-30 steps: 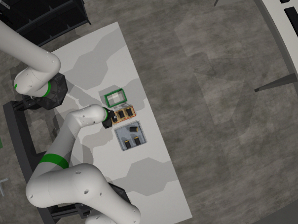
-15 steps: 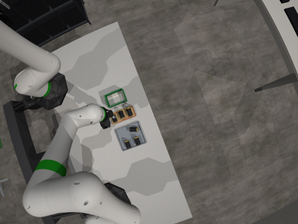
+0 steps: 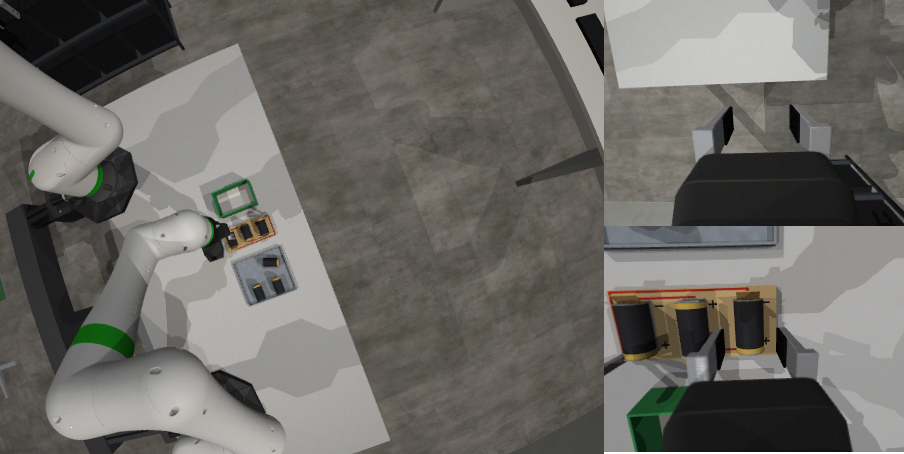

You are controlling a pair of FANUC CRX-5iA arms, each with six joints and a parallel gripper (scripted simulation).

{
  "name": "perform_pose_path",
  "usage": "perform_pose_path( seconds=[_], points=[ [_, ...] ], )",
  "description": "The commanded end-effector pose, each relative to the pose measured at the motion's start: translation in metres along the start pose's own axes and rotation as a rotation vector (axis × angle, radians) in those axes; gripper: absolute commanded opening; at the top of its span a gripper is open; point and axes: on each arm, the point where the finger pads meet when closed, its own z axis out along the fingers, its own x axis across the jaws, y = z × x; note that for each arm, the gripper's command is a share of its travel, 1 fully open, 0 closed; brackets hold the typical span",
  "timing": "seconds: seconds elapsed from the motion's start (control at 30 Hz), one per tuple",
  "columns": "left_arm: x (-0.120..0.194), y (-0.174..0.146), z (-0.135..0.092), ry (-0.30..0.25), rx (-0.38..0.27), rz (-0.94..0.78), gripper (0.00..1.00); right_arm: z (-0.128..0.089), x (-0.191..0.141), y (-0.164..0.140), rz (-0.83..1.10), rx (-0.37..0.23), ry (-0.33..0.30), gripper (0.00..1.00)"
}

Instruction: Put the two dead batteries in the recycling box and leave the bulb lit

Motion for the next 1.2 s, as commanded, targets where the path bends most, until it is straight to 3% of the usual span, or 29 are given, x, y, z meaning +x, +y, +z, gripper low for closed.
perform_pose_path(
  seconds=[0.0,0.47,0.7,1.17],
  points=[
    [0.0,0.0,-0.001,0.0,-0.002,0.0,1.0,-0.001,0.0,0.001,0.0,-0.002,-0.001,0.9],
    [0.0,0.0,-0.001,0.0,-0.002,0.0,1.0,-0.002,0.0,0.001,0.0,-0.002,-0.001,0.9],
    [0.0,0.0,-0.001,0.0,-0.002,0.0,1.0,-0.051,0.0,0.001,0.0,-0.002,-0.001,0.9],
    [0.0,0.0,-0.001,0.0,-0.002,0.0,1.0,-0.051,0.0,0.001,0.0,-0.002,-0.001,0.9]
  ],
)
